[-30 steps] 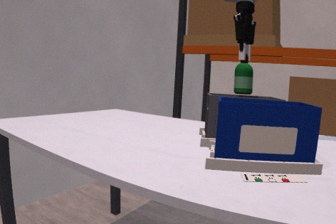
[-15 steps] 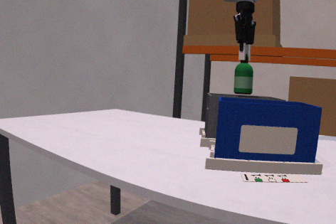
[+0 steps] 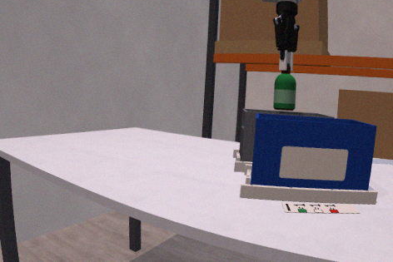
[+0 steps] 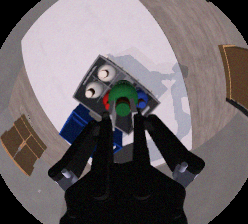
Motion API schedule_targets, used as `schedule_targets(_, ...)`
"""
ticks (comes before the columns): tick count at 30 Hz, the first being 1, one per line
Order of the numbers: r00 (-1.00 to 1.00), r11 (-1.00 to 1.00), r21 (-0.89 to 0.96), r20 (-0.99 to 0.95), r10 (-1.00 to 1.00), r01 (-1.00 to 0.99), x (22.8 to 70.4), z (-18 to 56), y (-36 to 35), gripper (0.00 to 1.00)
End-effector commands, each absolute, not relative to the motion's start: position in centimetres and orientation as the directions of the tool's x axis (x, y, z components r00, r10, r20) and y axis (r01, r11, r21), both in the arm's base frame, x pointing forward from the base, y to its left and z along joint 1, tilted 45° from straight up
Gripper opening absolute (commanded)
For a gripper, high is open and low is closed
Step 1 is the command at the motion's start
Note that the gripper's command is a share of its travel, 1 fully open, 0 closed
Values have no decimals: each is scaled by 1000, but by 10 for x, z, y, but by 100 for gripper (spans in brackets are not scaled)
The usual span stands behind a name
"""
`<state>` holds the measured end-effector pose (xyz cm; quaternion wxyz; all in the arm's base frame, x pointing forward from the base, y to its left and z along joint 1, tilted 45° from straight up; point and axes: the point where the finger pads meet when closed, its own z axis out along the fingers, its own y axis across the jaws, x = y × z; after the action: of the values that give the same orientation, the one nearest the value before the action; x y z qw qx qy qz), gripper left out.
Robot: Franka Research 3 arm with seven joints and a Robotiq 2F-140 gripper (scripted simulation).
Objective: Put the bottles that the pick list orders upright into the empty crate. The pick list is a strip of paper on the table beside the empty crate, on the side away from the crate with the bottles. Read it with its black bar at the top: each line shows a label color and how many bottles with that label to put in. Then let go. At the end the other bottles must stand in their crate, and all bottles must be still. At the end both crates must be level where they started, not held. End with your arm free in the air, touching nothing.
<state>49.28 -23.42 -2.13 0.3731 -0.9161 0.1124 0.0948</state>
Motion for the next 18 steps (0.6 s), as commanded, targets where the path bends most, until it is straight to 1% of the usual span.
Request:
schedule_targets(1,959,-699,-662,-246,-139,-271,495,-18,-239,0)
schedule_targets(18,959,-699,-662,-246,-139,-271,471,-4,-227,0)
